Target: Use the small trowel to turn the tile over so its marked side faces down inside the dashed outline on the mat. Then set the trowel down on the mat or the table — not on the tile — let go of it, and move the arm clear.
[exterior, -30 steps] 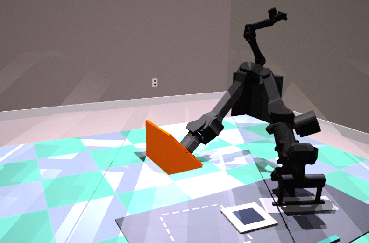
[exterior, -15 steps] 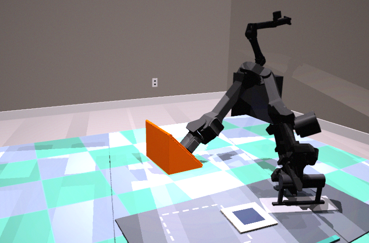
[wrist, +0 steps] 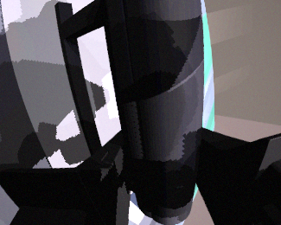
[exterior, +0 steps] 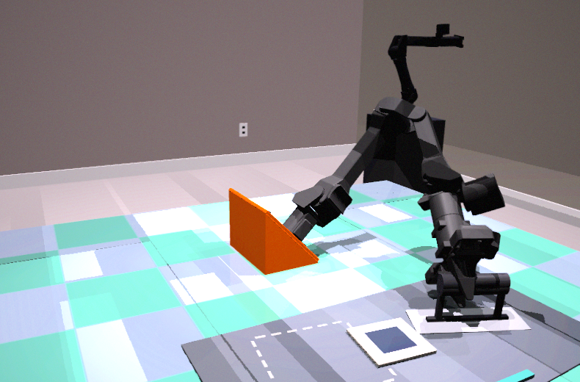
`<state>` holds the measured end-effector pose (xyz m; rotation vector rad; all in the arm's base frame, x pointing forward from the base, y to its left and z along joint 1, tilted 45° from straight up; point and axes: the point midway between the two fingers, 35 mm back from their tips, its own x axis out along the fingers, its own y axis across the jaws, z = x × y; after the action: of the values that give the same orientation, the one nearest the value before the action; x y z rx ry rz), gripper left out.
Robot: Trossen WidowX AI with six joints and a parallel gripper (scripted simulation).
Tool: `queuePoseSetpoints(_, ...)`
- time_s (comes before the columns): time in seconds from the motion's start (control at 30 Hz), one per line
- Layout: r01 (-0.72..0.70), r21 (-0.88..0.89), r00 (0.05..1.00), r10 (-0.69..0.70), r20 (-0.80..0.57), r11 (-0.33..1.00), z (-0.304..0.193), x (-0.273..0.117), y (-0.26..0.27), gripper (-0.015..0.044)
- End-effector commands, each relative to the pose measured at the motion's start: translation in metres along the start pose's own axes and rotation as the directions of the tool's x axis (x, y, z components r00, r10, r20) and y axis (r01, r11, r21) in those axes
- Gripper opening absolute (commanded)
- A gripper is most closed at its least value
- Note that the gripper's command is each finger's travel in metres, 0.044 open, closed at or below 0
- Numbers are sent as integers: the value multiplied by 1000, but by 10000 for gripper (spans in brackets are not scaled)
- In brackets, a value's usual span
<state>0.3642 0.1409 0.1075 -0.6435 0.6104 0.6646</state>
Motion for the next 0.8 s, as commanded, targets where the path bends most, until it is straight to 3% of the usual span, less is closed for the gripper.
queuePoseSetpoints(0.0,13,-1,1000,-13,4,1000,2,-13,-19,0)
queuePoseSetpoints(0.23,13,-2,1000,-13,4,1000,1,-36,-44,0)
queuePoseSetpoints(0.47,12,-3,1000,-12,7,1000,1,-37,-45,0)
queuePoseSetpoints(0.77,4,-55,987,5,161,998,0,-23,-47,0)
